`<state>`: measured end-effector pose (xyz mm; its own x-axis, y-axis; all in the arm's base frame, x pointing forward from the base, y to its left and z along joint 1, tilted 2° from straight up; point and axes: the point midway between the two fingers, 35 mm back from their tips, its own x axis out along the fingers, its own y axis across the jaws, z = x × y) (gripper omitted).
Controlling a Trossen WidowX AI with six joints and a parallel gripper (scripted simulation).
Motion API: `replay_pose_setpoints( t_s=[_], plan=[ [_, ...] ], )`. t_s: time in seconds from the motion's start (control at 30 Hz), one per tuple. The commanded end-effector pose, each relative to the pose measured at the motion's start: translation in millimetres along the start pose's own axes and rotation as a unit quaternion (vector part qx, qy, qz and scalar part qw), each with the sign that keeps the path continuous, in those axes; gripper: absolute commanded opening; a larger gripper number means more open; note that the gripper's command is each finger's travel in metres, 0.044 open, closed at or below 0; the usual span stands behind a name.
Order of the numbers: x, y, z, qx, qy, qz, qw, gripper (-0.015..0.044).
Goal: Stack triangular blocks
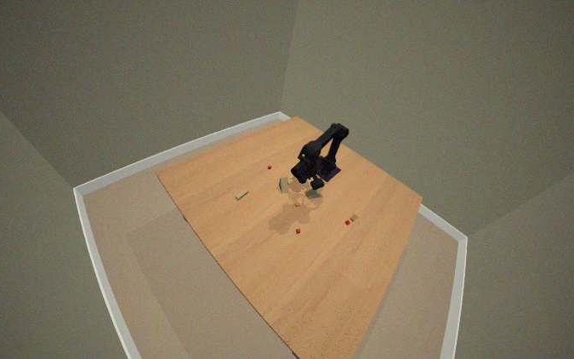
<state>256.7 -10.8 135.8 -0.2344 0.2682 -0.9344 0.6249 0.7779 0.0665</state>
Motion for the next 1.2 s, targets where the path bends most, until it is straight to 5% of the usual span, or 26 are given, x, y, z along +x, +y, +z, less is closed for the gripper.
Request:
replay_pose_setpoints(
  t_s=[0.0,0.63,1.17],
  plan=[
    [0,-4,1,0.020,0.005,-0.005,1.000,0.0440],
    [98,8,4,0.020,0.007,-0.004,1.000,0.0440],
    [99,6,2,0.020,0.007,-0.004,1.000,0.0440]
  ],
)
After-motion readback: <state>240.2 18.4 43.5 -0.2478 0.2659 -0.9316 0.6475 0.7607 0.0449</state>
